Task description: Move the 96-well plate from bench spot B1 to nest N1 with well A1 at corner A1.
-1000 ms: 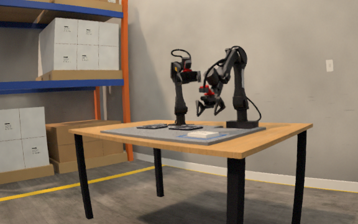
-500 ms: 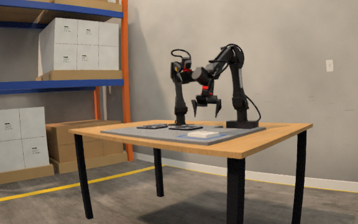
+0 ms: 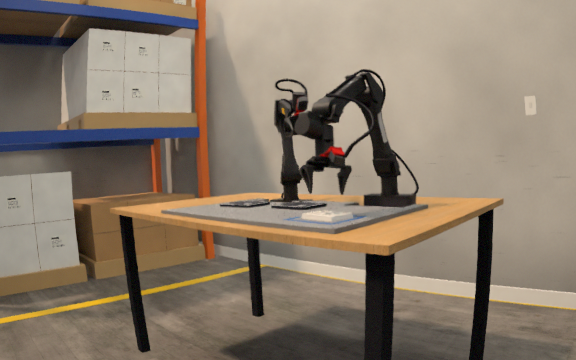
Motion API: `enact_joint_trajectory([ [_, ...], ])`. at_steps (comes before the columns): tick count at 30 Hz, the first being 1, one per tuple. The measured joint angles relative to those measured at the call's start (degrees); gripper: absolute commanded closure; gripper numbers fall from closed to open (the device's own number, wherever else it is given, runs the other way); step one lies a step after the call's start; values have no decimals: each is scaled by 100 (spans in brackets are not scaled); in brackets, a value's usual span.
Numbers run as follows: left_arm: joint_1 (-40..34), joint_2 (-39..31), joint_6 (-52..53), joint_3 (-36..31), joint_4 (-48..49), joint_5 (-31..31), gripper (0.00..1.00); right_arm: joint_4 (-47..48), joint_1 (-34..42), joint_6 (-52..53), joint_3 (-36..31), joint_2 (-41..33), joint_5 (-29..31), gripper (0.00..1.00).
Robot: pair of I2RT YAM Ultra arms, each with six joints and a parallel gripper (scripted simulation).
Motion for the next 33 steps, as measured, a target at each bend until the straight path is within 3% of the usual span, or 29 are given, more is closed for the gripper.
enact_joint_trajectory([
  [15, 341, 1143, -1650, 1545, -1637, 938, 0, 0, 0, 0, 0, 0, 0, 0],
  [33, 365, 1233, -1770, 1390, -1554, 997, 0, 0, 0, 0, 0, 0, 0, 0],
])
